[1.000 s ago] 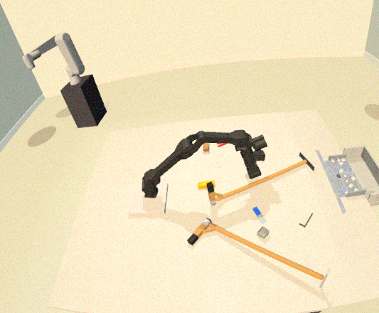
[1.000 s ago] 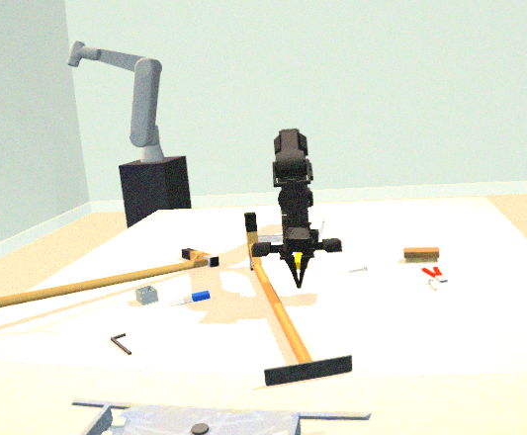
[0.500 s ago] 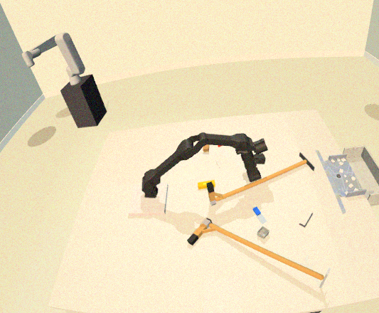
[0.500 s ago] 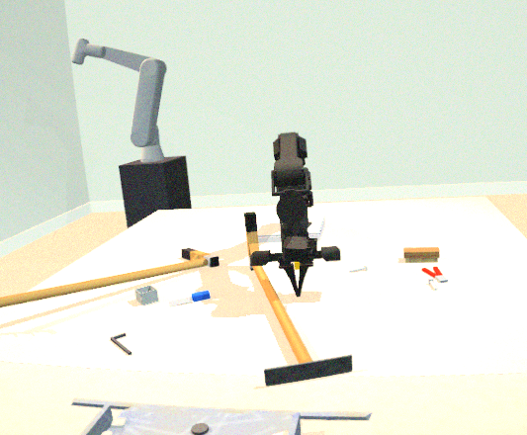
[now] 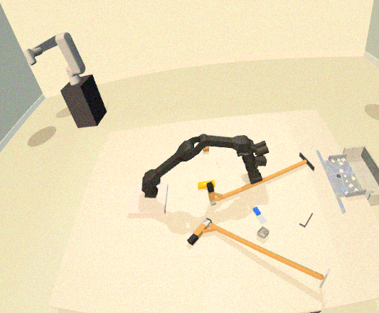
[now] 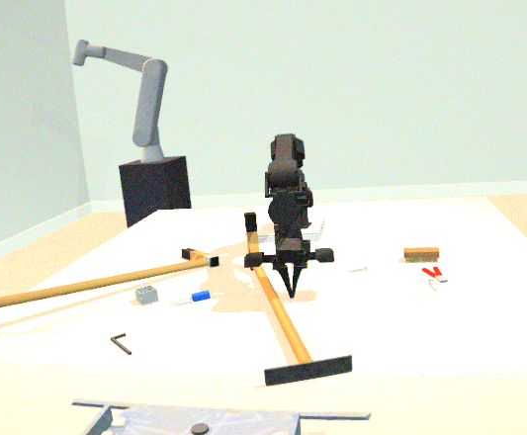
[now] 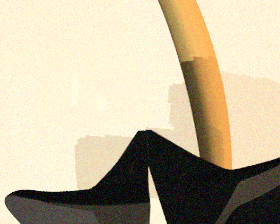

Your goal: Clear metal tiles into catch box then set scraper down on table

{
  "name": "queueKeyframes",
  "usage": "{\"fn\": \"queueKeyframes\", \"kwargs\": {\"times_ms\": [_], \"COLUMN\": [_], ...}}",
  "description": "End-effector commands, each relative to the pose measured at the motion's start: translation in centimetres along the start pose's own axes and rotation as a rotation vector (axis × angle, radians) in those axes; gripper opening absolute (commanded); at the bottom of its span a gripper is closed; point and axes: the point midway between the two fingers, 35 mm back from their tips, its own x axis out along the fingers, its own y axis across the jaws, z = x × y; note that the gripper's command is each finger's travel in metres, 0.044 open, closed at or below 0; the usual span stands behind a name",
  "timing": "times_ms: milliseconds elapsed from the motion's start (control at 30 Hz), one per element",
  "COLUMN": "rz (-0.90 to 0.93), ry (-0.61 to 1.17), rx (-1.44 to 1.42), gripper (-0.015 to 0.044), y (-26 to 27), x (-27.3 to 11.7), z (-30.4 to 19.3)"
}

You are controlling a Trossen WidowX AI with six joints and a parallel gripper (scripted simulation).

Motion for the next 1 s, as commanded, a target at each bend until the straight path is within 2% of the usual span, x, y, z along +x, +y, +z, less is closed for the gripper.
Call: {"fn": "queueKeyframes", "kwargs": {"times_ms": [0,967], "rz": [0.002,-0.004], "ry": [-0.005,-0.027], "rx": [-0.004,-0.006], "gripper": [0.0,0.0], "y": [-0.4,-3.1], "x": [0.1,0.2], "z": [0.2,0.9]}}
